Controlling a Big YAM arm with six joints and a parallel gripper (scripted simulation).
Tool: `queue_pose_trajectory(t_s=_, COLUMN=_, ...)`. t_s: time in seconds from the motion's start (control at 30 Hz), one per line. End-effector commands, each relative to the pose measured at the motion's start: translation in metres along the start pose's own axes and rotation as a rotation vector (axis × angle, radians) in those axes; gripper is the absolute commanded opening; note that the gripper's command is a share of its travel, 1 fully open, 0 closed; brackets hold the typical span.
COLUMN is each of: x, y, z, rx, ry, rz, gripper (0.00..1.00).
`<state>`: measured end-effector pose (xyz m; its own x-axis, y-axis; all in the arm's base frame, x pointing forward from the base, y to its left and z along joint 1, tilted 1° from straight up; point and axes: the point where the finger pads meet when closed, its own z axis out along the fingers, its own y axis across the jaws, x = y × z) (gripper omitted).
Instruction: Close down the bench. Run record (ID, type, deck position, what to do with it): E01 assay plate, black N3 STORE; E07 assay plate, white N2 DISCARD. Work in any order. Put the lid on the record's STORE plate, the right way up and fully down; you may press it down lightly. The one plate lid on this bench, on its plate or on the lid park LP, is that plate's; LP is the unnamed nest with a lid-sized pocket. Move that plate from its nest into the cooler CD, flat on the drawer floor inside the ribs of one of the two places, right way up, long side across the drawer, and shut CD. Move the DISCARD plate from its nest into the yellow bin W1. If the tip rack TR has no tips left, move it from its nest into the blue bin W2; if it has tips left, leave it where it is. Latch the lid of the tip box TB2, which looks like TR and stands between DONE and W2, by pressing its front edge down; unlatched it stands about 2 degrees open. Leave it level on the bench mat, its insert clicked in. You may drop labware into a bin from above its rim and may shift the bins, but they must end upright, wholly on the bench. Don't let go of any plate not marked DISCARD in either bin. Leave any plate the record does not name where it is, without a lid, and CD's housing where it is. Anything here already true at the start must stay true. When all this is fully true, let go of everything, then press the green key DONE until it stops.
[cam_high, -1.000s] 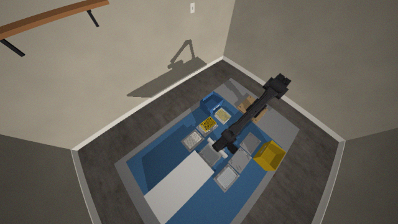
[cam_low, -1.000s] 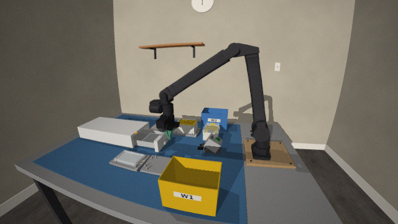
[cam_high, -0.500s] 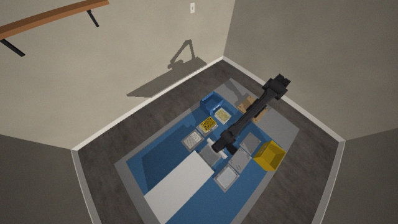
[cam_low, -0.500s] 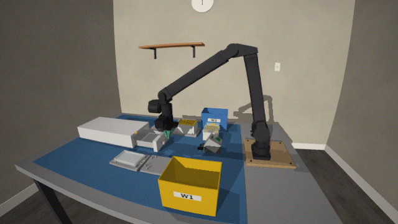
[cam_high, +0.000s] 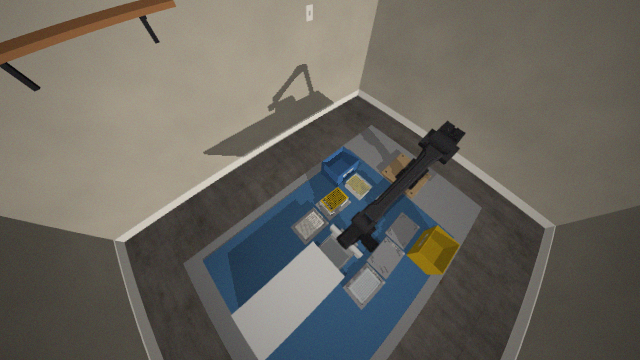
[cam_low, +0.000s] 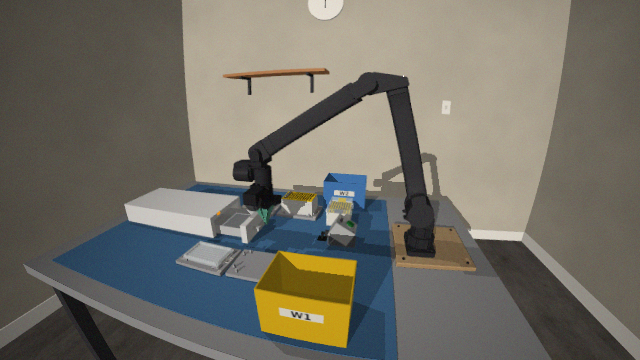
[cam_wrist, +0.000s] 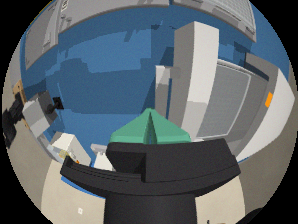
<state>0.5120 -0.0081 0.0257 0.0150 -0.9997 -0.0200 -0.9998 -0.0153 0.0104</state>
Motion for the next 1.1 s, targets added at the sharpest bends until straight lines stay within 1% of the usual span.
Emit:
queue_pose_trajectory(t_s=0.0, x=-0.0043, y=-0.0312, z=-0.0138, rx=0.054, ry=0.002, rz=0.004, gripper=0.0)
queue_pose_trajectory(t_s=0.13, x=-0.0045, y=-0.0367, z=-0.0139, rx=0.055, ry=0.002, rz=0.004, gripper=0.0)
queue_pose_trajectory(t_s=0.2, x=-0.0042, y=-0.0399, z=-0.0141, rx=0.063, ry=0.002, rz=0.004, gripper=0.0)
queue_pose_trajectory(t_s=1.07, x=-0.0037, y=-0.0401, z=-0.0141, rx=0.064, ry=0.002, rz=0.005, gripper=0.0)
